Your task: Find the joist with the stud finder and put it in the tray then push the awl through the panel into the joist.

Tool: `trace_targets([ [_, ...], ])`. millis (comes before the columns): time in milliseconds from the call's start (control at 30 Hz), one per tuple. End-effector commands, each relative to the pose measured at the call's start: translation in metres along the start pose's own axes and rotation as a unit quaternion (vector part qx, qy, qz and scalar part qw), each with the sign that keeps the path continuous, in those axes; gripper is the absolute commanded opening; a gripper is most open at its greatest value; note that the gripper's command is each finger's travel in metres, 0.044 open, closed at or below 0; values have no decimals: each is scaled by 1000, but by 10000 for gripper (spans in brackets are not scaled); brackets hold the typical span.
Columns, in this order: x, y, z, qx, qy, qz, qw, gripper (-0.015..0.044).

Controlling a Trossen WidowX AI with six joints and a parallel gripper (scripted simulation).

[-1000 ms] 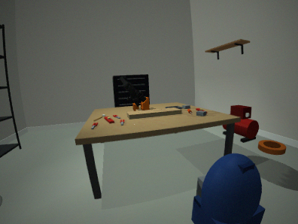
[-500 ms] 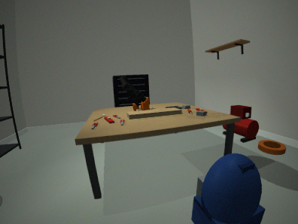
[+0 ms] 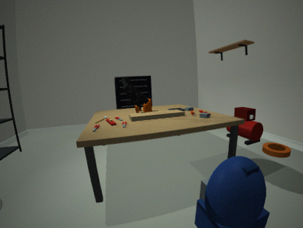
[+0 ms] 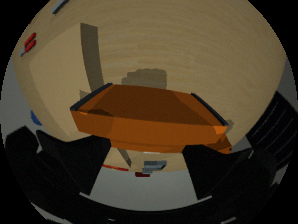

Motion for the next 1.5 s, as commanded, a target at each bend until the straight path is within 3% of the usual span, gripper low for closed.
trace_targets([
  [0,-2,-1,2,-3,-3,14,1000,0],
  [1467,-1,-13,3,-7,2,140,990,0],
])
Point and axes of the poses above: the point midway between the two fingers, 35 mm back from their tips, its own x axis out along the fingers, its own z axis across the jaws, y = z × x, the point moved 2 cm from there along -x, back along the fingers, and after that the axes turned 3 degrees about x, right-handed, at the moved point
